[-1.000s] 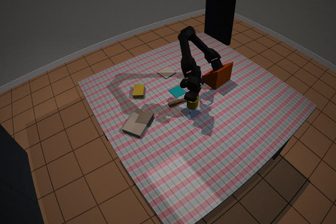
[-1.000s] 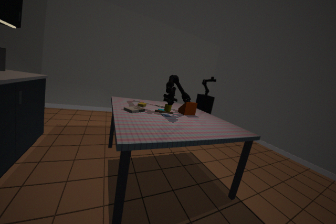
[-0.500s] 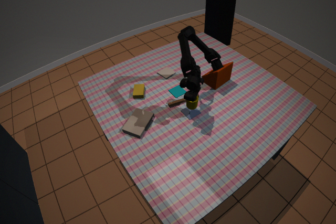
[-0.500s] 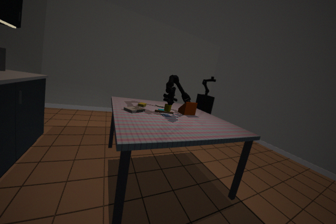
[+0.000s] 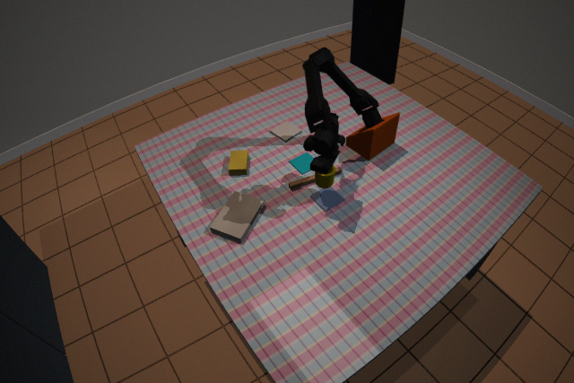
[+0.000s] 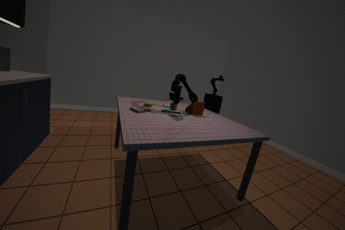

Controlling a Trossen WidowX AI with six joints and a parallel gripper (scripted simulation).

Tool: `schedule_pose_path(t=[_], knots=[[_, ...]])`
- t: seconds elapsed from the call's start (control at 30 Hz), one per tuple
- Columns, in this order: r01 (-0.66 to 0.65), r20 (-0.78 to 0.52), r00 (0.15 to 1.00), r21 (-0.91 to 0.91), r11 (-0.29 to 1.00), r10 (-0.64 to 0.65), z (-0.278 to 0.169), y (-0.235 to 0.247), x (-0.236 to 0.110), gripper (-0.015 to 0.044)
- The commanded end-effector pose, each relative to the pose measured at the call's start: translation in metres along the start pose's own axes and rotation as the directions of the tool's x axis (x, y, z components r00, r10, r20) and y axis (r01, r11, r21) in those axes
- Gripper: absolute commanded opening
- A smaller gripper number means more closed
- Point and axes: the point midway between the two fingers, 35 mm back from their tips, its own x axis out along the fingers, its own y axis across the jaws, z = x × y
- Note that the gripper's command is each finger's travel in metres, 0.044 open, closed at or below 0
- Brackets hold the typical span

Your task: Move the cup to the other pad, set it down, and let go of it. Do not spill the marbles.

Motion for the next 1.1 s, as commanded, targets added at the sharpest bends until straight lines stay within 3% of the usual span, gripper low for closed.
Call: schedule_pose_path(t=[0.0, 1.07], knots=[[0.011, 0.004, 1.000, -0.008, 1.000, -0.011, 0.006, -0.008, 0.002, 0.0000], [0.014, 0.006, 1.000, -0.008, 1.000, -0.014, 0.060, -0.049, -0.003, 0.0000]])
